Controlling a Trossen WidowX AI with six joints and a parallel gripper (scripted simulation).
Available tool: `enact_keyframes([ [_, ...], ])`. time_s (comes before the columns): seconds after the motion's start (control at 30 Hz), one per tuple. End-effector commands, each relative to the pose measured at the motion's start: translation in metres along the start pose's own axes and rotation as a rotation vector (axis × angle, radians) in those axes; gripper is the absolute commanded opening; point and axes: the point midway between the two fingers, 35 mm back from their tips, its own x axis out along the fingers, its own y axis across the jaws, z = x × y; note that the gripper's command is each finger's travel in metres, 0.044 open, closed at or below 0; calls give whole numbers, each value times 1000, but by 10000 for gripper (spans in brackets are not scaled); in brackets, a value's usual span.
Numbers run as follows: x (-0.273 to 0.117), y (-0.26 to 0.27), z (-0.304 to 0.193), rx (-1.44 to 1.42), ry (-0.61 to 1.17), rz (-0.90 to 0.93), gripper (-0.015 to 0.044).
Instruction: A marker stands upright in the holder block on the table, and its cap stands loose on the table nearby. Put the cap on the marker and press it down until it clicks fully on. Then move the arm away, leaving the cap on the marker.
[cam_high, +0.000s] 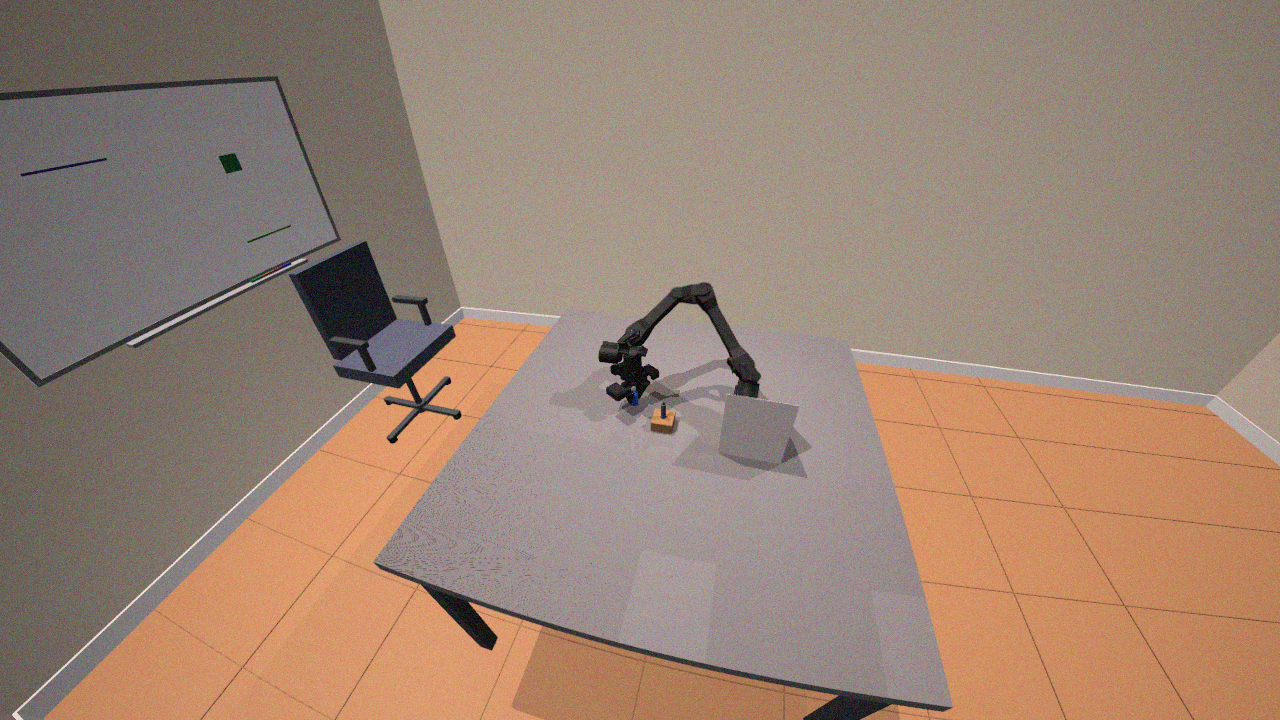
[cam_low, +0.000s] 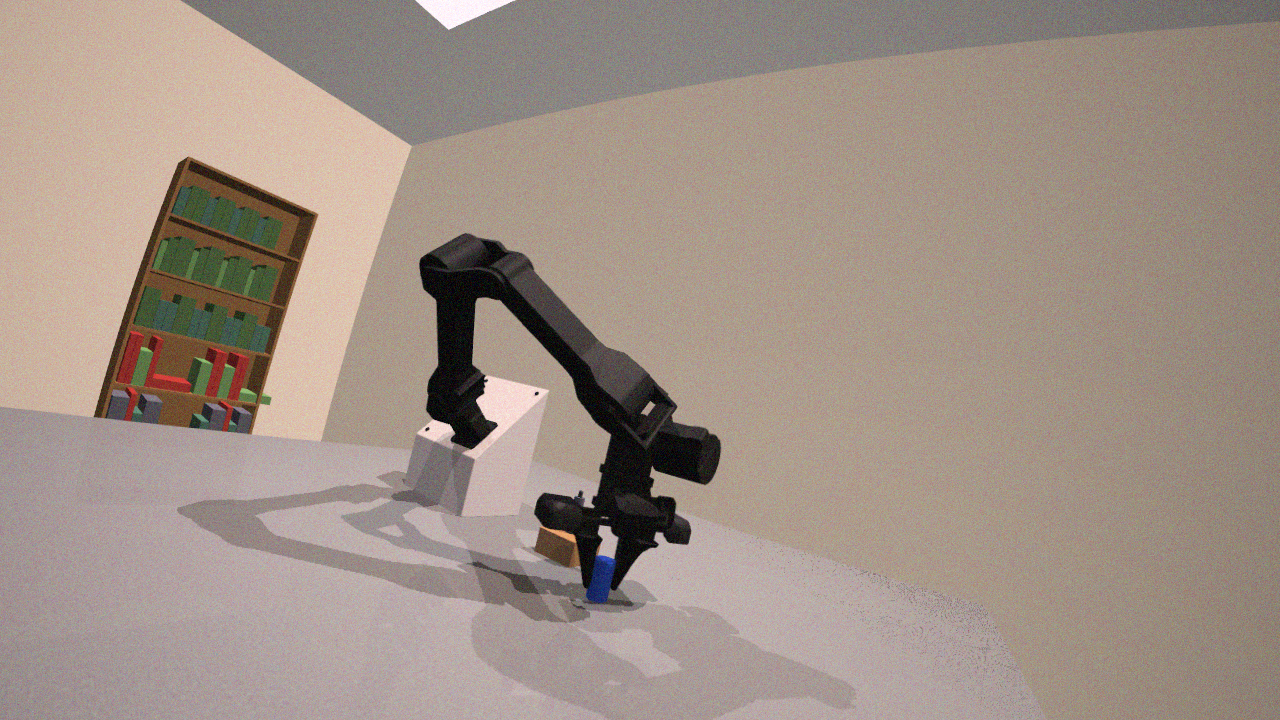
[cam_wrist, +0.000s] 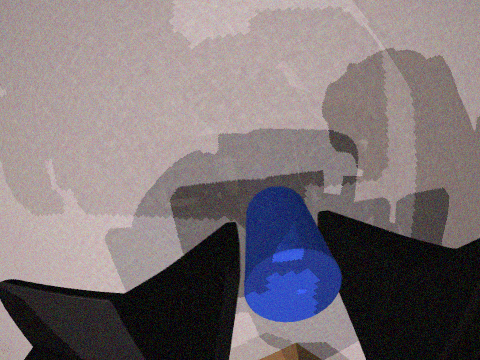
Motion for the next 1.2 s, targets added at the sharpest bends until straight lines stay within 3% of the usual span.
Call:
enact_keyframes([
  [0.0,1,0,0,-4,-3,-5,112],
  [0.2,1,0,0,-4,-3,-5,72],
  [0.3,-4,0,0,-4,-3,-4,0],
  [1.17,-67,5,-14,-6,1,5,0],
])
